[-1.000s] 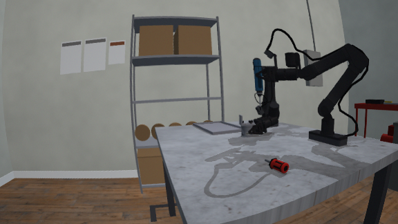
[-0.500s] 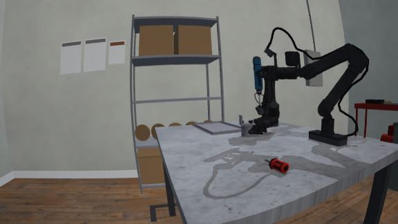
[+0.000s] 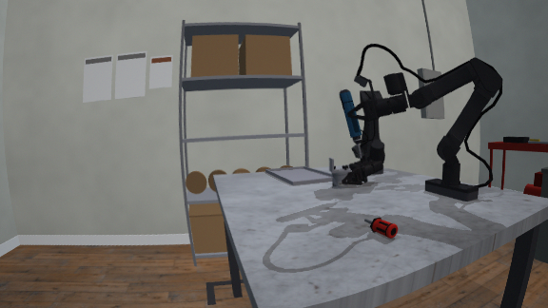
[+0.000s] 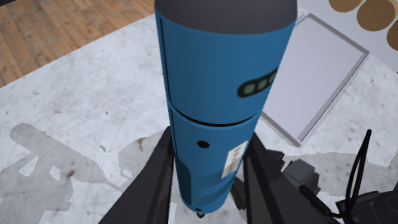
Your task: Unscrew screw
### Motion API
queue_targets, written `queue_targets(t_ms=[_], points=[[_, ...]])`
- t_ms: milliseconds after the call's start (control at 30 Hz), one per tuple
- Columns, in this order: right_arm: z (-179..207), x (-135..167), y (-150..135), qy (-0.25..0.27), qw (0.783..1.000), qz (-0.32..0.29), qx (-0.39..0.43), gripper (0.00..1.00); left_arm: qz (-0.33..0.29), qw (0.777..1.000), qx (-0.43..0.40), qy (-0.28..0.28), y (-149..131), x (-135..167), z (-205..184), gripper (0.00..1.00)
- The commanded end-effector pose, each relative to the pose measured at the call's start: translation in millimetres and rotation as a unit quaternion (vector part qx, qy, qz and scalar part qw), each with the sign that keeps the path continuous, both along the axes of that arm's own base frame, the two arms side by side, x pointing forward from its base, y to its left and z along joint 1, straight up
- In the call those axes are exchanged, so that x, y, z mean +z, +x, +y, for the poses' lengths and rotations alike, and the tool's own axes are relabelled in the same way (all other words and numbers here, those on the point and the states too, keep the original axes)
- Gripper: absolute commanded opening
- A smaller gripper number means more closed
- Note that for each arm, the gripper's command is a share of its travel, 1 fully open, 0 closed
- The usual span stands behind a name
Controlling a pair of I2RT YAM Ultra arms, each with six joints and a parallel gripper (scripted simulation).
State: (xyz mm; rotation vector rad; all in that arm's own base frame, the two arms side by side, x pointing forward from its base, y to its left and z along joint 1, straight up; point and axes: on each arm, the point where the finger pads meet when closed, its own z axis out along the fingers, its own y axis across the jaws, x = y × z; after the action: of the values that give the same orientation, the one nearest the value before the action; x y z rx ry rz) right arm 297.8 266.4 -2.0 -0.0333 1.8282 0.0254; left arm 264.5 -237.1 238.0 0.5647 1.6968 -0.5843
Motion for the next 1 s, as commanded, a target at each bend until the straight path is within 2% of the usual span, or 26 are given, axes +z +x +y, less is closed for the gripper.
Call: queue_targets(t_ms=[0,133,200,467,500,533,667,733,967], points=[[1.2,3.0,1.0,0.005,1.000,-0.003,-0.001,0.59,-0.034,0.998,0.005,-0.052,3.6,46.7,2.5,0.42],[1.2,3.0,1.0,0.005,1.000,-0.003,-0.001,0.59,-0.027,0.998,0.014,-0.051,7.1,44.5,5.8,0.42],[1.2,3.0,1.0,0.005,1.000,-0.003,-0.001,0.59,0.000,0.999,0.030,-0.037,17.7,27.9,8.4,0.42],[1.2,3.0,1.0,0.005,1.000,-0.003,-0.001,0.59,0.065,0.995,0.075,-0.023,37.6,4.0,29.1,0.42],[1.2,3.0,1.0,0.005,1.000,-0.003,-0.001,0.59,0.071,0.994,0.080,-0.024,40.4,2.7,31.5,0.42],[1.2,3.0,1.0,0.005,1.000,-0.003,-0.001,0.59,0.050,0.995,0.079,-0.040,38.3,18.4,33.0,0.42],[1.2,3.0,1.0,0.005,1.000,-0.003,-0.001,0.59,0.048,0.995,0.075,-0.042,36.0,20.6,31.1,0.42],[1.2,3.0,1.0,0.005,1.000,-0.003,-0.001,0.59,0.073,0.992,0.096,-0.032,45.8,5.7,38.4,0.42],[1.2,3.0,1.0,0.005,1.000,-0.003,-0.001,0.59,0.133,0.981,0.141,-0.022,58.8,-17.4,60.9,0.42]])
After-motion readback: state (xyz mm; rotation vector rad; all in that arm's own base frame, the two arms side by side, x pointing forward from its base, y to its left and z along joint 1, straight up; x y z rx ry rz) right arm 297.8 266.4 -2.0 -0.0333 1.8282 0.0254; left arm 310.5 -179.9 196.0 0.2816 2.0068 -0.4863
